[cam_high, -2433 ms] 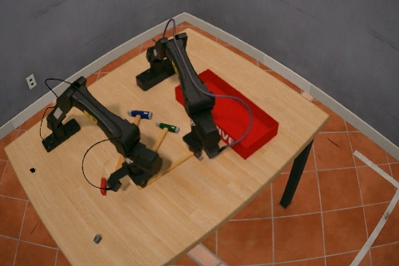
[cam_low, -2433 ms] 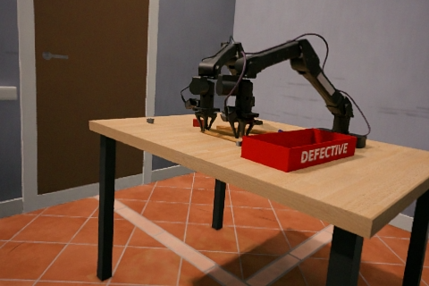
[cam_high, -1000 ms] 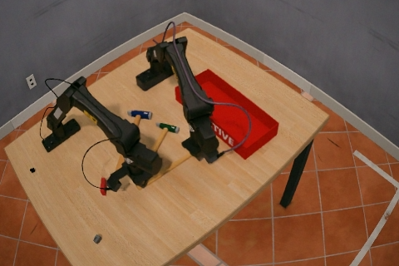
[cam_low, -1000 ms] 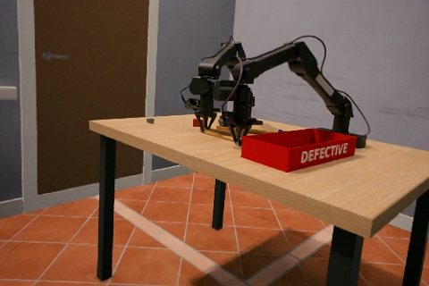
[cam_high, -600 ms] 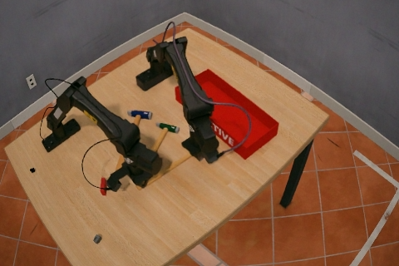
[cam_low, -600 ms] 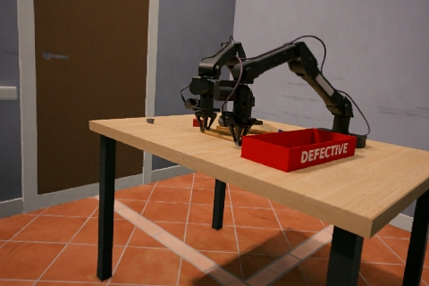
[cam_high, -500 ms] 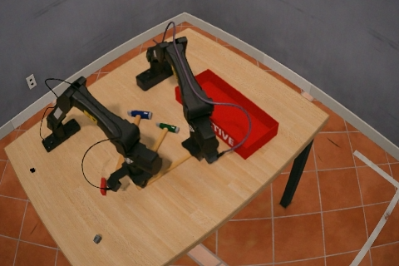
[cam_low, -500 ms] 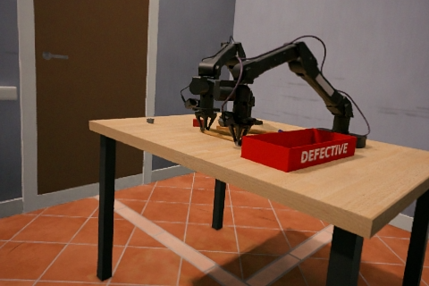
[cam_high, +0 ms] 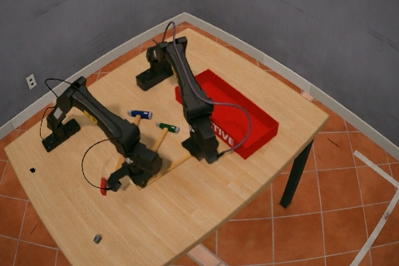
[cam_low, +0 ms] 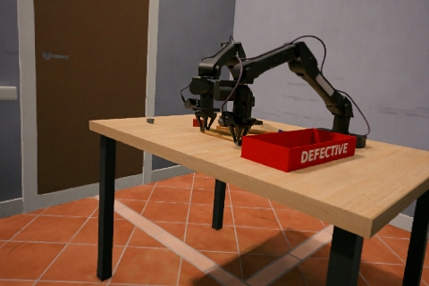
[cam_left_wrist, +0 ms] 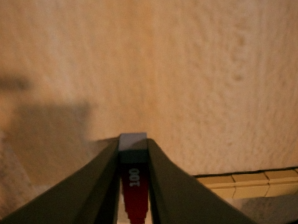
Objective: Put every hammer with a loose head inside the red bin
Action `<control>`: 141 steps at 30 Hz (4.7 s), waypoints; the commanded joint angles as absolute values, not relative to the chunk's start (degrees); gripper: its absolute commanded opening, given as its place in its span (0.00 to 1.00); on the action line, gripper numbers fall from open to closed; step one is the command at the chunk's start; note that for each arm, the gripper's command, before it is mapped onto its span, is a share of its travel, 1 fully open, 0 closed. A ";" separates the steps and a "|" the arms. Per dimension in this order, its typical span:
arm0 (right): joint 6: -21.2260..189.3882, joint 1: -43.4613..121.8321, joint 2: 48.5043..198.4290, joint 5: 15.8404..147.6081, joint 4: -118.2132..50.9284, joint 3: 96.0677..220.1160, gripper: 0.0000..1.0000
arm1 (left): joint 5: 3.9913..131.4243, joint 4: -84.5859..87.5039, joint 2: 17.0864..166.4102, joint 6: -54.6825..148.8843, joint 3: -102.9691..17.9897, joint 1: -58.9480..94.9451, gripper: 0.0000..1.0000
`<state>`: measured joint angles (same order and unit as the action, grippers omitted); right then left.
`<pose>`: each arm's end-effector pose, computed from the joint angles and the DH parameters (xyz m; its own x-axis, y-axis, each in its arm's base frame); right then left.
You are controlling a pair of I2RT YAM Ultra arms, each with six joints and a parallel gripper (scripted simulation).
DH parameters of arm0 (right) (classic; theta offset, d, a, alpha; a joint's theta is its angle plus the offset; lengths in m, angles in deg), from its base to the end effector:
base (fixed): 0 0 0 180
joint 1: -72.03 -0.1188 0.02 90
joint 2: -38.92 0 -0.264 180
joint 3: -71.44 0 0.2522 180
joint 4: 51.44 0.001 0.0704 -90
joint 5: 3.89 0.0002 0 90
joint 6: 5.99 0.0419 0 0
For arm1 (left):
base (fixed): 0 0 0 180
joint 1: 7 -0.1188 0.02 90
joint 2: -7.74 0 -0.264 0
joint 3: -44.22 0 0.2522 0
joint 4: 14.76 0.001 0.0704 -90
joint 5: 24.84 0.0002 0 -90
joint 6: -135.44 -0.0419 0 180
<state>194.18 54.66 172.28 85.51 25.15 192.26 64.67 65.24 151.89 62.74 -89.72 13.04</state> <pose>0.4280 0.1354 0.1437 0.0487 0.9987 0.0151 0.9987 -0.0488 0.0106 0.4529 -0.1638 0.1164 -0.9989 0.0478 0.0010 0.0478 0.9988 0.0093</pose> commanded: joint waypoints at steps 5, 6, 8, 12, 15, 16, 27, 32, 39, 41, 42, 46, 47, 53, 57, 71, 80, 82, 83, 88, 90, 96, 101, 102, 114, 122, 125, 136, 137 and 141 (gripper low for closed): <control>194.00 56.57 172.18 90.20 28.40 190.91 0.18 | 60.32 68.08 150.19 61.92 -88.85 10.85 0.09; 194.00 56.63 172.24 90.39 28.50 190.90 0.18 | 60.32 68.08 150.19 61.91 -88.85 10.85 0.09; 193.99 56.43 172.35 90.79 27.97 190.84 0.18 | 60.16 68.14 150.17 61.88 -88.82 10.77 0.09; 194.00 56.56 172.49 91.19 28.19 190.82 0.18 | 62.88 64.45 148.82 59.90 -86.48 9.65 0.09; 194.00 56.61 172.55 91.36 28.28 190.81 0.18 | 65.00 62.46 147.62 58.30 -84.49 8.79 0.09; 193.99 56.61 172.54 91.35 28.29 190.81 0.18 | 65.07 63.07 147.58 58.26 -84.41 8.78 0.09; 193.77 55.75 171.86 88.92 26.84 191.55 0.18 | 66.21 62.35 148.22 59.12 -85.00 9.85 0.09; 193.84 54.84 171.44 86.44 25.44 191.76 0.18 | 67.98 61.57 148.78 60.06 -85.43 11.13 0.09; 193.84 54.84 171.44 86.44 25.44 191.76 0.18 | 68.30 61.43 148.90 60.24 -85.53 11.37 0.09; 193.84 54.84 171.44 86.44 25.44 191.76 0.18 | 68.30 61.43 148.90 60.24 -85.53 11.37 0.24; 193.85 54.83 171.43 86.44 25.44 191.76 0.18 | 68.30 61.93 148.29 60.22 -86.18 11.33 0.36; 193.86 54.83 171.43 86.44 25.44 191.75 0.18 | 68.28 62.25 147.53 59.75 -86.66 10.83 0.37; 193.86 54.83 171.43 86.44 25.44 191.75 0.18 | 68.27 62.38 147.36 59.73 -86.76 10.79 0.37; 193.86 54.83 171.43 86.44 25.44 191.75 0.18 | 68.26 62.42 146.62 59.83 -87.05 10.65 0.37; 193.86 54.83 171.43 86.44 25.44 191.75 0.18 | 68.35 63.40 146.07 60.13 -87.76 10.54 0.37; 193.86 54.83 171.43 86.44 25.44 191.75 0.18 | 68.75 71.31 144.30 59.66 -93.96 10.27 1.00; 193.86 54.83 171.43 86.44 25.44 191.75 0.18 | 68.31 72.98 146.43 59.05 -95.01 11.07 1.00; 193.86 54.83 171.43 86.44 25.44 191.75 0.18 | 69.09 70.69 145.69 56.74 -94.69 11.02 1.00; 193.86 54.83 171.43 86.44 25.44 191.75 0.18 | 69.28 69.76 145.56 54.97 -93.78 10.93 1.00; 193.86 54.83 171.43 86.44 25.44 191.75 0.18 | 70.24 66.19 144.29 47.85 -91.30 10.39 1.00; 193.86 54.83 171.43 86.44 25.44 191.75 0.18 | 71.01 64.07 142.92 42.13 -88.54 10.17 1.00; 193.86 54.83 171.43 86.44 25.44 191.75 0.18 | 73.86 57.66 137.94 27.47 -78.55 9.02 1.00; 193.86 54.83 171.43 86.44 25.44 191.75 0.18 | 76.86 53.13 135.08 16.79 -72.57 7.85 1.00; 193.86 54.83 171.43 86.44 25.44 191.75 0.18 | 77.53 52.38 134.63 14.61 -71.54 7.59 1.00; 193.86 54.83 171.43 86.44 25.44 191.75 0.18 | 85.24 46.90 131.90 -10.31 -63.85 4.59 1.00; 193.86 54.83 171.43 86.44 25.44 191.75 0.18 | 90.10 47.93 132.58 -25.20 -62.69 2.64 1.00; 193.86 54.83 171.43 86.44 25.44 191.75 0.18 | 91.68 48.36 133.03 -31.12 -63.14 1.86 1.00; 193.86 54.83 171.43 86.44 25.44 191.75 0.18 | 92.99 49.66 135.37 -37.06 -64.86 0.66 1.00; 193.86 54.83 171.43 86.44 25.44 191.75 0.18 | 92.99 49.66 135.37 -37.06 -64.86 0.66 1.00; 193.86 54.83 171.43 86.44 25.44 191.75 0.18 | 93.00 49.75 134.85 -37.13 -64.91 0.68 1.00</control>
